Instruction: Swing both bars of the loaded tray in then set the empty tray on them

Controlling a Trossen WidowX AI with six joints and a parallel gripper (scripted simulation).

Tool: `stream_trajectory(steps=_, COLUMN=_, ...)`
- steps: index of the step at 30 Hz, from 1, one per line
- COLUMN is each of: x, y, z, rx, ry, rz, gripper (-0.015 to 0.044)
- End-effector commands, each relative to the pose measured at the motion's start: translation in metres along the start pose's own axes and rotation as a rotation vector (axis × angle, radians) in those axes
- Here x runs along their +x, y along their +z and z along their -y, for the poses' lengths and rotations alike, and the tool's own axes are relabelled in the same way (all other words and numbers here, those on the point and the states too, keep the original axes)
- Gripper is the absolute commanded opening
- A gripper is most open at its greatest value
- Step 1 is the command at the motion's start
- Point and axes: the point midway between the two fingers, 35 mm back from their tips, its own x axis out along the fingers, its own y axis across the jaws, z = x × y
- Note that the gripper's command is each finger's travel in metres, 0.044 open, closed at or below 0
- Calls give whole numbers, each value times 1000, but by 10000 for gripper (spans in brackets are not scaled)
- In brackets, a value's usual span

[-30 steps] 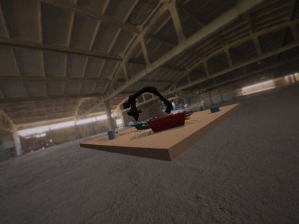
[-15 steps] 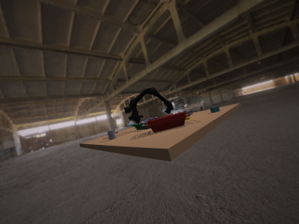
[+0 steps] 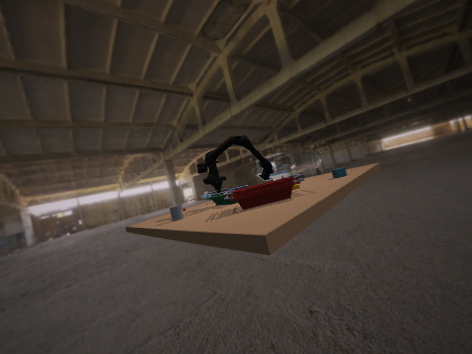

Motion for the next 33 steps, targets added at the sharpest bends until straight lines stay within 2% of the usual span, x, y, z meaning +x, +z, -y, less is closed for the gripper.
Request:
stream_trajectory(steps=1, x=2, y=3, z=-21, rx=-15, ry=19, rz=-2, gripper=82)
stream_trajectory(steps=13, x=22, y=3, z=-58, rx=-15, ry=22, rz=-2, gripper=82)
stream_trajectory(steps=23, x=-19, y=3, z=-52, rx=-15, ry=20, rz=-2, gripper=82)
stream_trajectory(steps=33, x=-13, y=3, z=-50, rx=-3, ry=27, rz=-1, gripper=82)
